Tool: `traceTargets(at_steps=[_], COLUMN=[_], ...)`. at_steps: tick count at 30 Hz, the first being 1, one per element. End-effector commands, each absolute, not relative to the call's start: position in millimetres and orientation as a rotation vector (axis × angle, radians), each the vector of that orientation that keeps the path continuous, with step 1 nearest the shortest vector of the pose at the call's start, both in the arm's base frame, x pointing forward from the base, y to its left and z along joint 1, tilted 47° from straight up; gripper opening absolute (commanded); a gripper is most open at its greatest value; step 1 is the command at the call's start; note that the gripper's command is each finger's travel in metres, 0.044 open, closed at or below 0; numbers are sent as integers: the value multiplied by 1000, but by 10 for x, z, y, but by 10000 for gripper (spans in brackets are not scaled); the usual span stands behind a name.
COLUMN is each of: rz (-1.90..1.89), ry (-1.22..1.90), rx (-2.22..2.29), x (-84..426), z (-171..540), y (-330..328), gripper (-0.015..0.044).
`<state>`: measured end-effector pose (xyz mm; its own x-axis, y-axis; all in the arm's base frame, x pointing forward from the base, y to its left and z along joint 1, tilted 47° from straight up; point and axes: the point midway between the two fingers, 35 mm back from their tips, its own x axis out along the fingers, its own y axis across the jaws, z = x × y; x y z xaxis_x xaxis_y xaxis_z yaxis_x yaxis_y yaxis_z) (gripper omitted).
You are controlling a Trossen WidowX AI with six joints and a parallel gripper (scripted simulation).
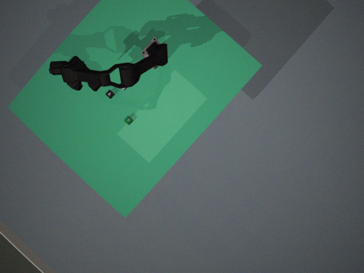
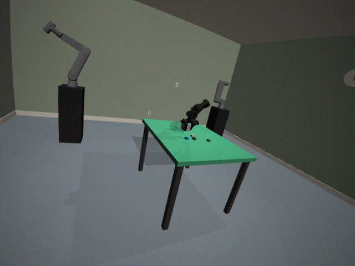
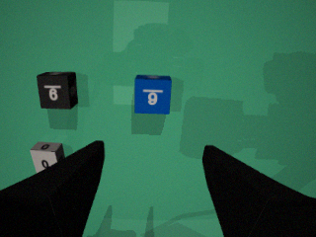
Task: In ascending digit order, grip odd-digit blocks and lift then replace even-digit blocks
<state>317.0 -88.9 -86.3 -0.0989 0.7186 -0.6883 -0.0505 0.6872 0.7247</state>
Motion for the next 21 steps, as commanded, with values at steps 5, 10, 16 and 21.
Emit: traceTargets(at_steps=[5, 10, 16, 21], rz=[703, 703, 682, 689], ry=[1534, 1534, 1536, 1533], rx=[548, 548, 539, 546], x=[3202, 3202, 3509, 3582], z=[-655, -655, 1, 643], y=[-1080, -1080, -488, 176], gripper=[120, 120, 120, 120])
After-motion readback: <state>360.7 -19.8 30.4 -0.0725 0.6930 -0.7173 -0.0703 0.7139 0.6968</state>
